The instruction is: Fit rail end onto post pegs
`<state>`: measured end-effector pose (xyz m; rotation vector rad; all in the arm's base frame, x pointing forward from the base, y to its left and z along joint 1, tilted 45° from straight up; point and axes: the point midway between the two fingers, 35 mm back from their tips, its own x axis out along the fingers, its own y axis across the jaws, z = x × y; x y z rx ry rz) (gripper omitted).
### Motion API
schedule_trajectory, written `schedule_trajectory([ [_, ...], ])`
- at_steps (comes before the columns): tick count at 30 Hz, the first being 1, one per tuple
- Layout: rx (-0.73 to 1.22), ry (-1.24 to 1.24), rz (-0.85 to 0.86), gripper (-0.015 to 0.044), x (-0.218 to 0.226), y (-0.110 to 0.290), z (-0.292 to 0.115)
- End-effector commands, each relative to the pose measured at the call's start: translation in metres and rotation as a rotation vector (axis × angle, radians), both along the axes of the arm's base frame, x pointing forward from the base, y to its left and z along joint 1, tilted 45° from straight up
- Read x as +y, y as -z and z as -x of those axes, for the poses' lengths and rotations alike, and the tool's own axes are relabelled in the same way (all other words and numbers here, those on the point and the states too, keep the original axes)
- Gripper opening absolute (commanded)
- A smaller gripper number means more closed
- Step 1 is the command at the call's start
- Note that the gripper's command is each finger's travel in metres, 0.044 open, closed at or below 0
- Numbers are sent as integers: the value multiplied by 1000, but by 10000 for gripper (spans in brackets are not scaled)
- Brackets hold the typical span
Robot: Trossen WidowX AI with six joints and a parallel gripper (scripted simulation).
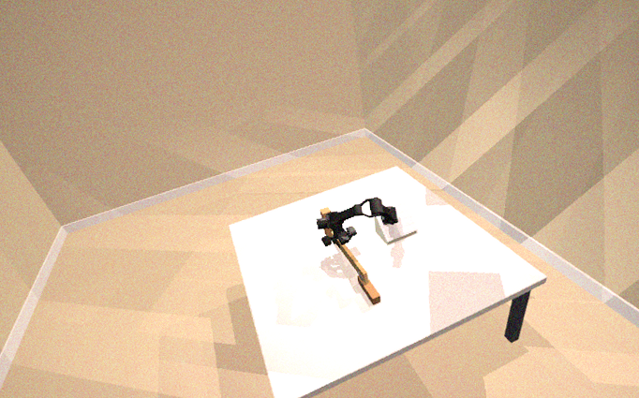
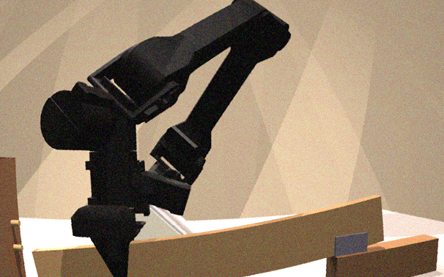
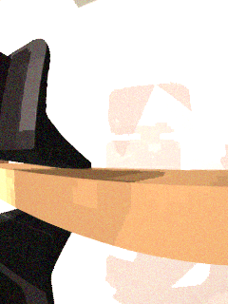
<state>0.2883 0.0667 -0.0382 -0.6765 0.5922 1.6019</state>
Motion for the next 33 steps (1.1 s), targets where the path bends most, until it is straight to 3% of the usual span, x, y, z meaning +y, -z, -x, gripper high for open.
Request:
schedule_trajectory([
  [1,-12,4,-2,0,-3,-4,-4],
  [33,-12,4,-2,0,-14,-15,-9],
])
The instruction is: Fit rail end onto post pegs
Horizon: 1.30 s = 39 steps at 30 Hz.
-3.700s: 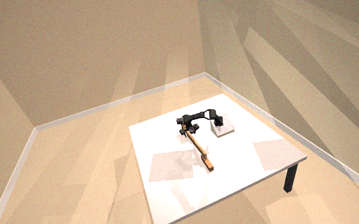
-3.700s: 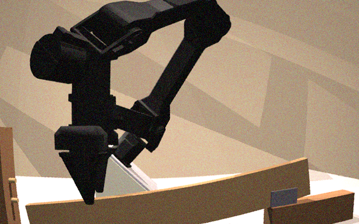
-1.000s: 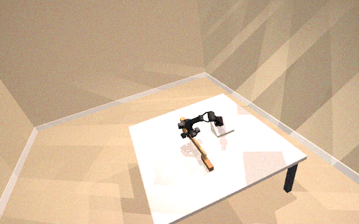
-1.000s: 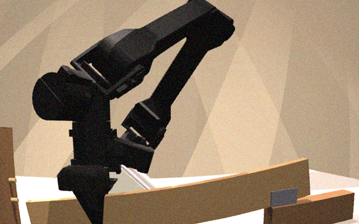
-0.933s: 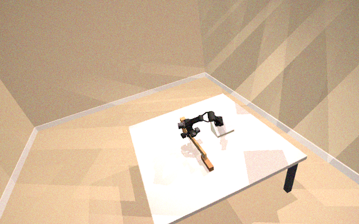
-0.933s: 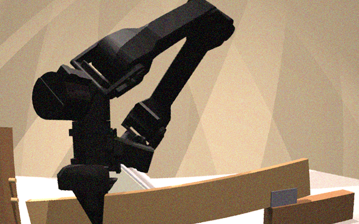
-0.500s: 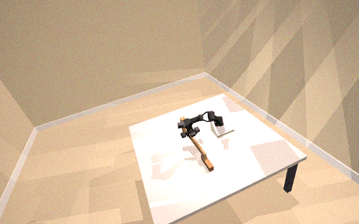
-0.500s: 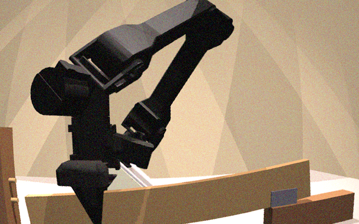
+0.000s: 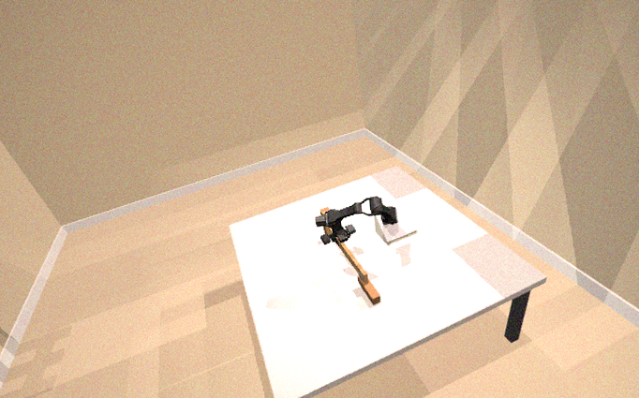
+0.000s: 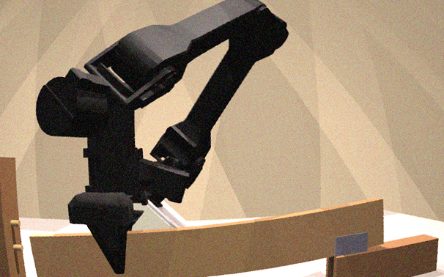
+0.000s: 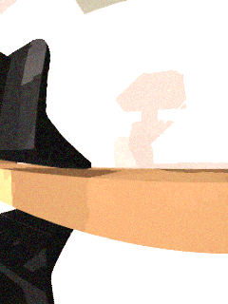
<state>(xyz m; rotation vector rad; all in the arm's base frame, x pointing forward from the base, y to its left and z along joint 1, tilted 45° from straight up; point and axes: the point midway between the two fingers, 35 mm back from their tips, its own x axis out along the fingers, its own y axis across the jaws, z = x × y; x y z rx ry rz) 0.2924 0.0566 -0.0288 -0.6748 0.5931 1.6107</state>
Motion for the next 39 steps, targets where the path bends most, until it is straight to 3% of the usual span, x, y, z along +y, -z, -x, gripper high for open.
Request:
schedule_trajectory([
  [1,-17,11,-1,0,-4,-6,-5],
  [39,-17,11,0,0,-18,-20,-7],
])
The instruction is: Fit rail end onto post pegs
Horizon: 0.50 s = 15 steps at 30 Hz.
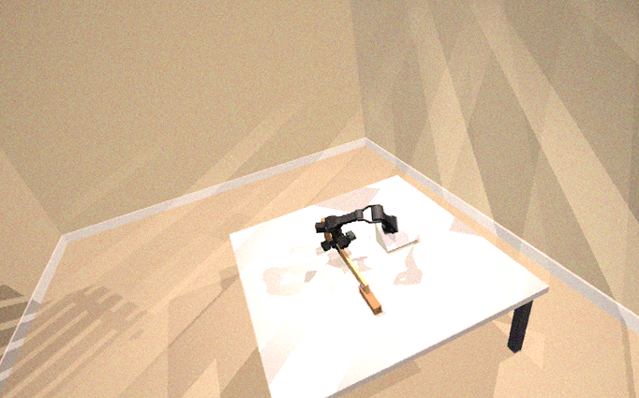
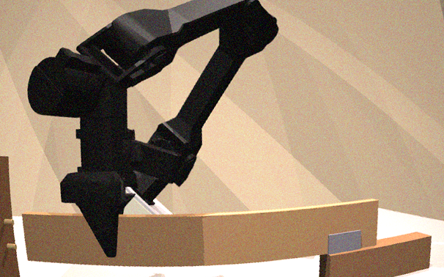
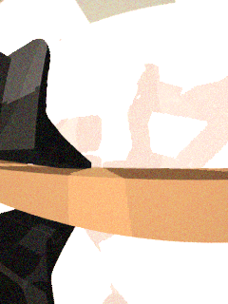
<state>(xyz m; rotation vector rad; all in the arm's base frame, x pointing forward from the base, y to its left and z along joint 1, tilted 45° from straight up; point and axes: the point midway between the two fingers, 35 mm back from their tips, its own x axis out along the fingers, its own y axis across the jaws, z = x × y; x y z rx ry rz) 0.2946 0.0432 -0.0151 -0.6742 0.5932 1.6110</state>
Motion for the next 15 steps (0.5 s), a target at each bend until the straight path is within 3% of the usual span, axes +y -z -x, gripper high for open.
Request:
schedule_trajectory([
  [1,-18,11,0,0,-5,-6,-5],
  [15,-18,11,0,0,0,-2,-3],
])
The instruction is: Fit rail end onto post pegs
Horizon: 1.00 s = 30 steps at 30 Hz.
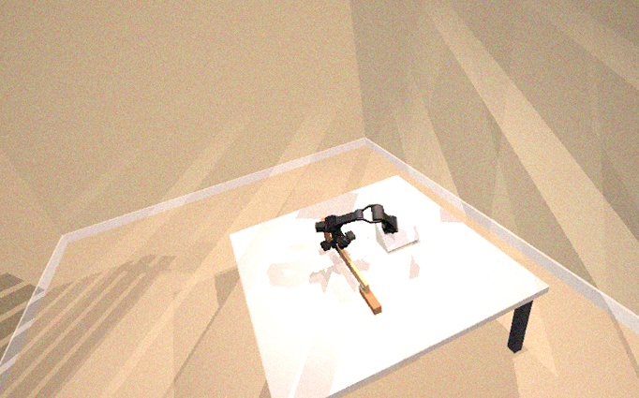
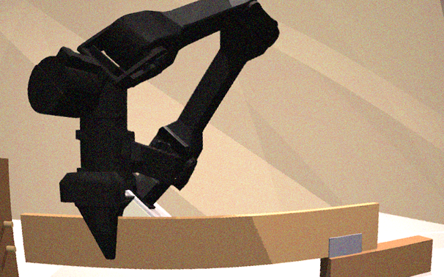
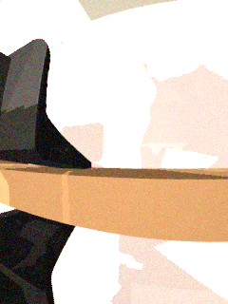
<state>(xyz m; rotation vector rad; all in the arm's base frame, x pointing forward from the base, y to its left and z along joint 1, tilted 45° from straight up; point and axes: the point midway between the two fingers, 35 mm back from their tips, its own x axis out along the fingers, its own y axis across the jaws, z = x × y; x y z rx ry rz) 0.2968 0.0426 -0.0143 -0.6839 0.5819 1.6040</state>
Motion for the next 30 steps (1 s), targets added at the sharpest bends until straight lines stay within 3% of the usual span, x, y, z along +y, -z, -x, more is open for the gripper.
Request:
schedule_trajectory([
  [1,-3,9,1,0,0,-1,0],
  [30,-3,9,1,0,0,-1,1],
])
